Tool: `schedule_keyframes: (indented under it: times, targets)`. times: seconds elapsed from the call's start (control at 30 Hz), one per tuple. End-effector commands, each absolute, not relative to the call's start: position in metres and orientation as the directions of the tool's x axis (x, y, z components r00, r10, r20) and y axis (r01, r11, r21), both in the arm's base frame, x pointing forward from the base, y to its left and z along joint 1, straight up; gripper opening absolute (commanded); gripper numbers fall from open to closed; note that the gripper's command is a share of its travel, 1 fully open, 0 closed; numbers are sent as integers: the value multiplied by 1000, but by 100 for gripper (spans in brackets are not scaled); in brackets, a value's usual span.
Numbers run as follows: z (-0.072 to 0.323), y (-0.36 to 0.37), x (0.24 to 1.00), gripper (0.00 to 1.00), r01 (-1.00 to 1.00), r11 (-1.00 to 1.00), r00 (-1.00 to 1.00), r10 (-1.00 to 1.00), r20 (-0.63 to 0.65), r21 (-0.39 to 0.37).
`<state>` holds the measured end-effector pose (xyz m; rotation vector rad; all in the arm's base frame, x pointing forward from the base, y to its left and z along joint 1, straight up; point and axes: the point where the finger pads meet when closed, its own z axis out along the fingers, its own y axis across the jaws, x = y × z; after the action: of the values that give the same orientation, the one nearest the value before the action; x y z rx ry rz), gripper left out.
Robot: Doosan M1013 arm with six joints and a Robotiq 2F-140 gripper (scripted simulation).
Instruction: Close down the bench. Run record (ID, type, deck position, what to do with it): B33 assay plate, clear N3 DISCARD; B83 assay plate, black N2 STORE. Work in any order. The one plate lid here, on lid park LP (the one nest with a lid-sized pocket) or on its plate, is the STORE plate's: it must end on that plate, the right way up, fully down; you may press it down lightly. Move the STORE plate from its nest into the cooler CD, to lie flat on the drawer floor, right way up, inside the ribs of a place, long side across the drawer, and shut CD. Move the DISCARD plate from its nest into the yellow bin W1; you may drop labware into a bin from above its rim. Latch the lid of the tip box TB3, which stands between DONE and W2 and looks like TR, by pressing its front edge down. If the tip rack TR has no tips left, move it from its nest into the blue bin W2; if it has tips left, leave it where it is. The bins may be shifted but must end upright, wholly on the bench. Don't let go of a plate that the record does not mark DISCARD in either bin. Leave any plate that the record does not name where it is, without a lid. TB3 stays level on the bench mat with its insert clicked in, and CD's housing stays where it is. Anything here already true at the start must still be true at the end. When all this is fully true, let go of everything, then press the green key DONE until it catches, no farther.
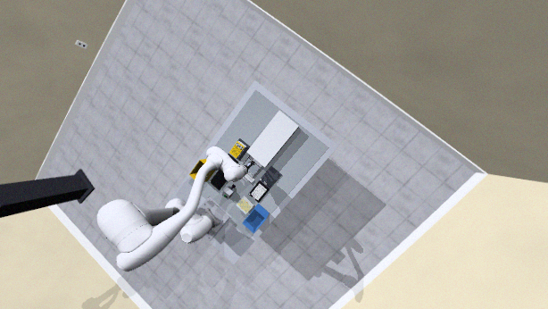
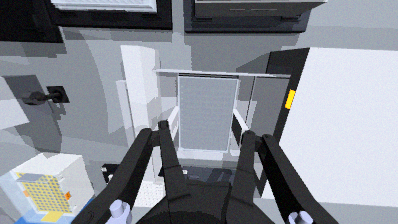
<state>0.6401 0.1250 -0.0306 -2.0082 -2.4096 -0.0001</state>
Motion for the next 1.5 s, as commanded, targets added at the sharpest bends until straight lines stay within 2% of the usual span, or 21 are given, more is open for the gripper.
schedule_keyframes:
  times: [0.0, 1.03, 1.07, 1.47]
  targets:
    - [-31, 125, 640, 0, 984, 180, -180, 984, 4, -4]
    - [-31, 125, 639, 0, 984, 180, -180, 984, 4, -4]
    - [-31, 125, 639, 66, 984, 180, -180, 984, 4, -4]
    - [-31, 125, 639, 66, 984, 180, -180, 984, 4, -4]
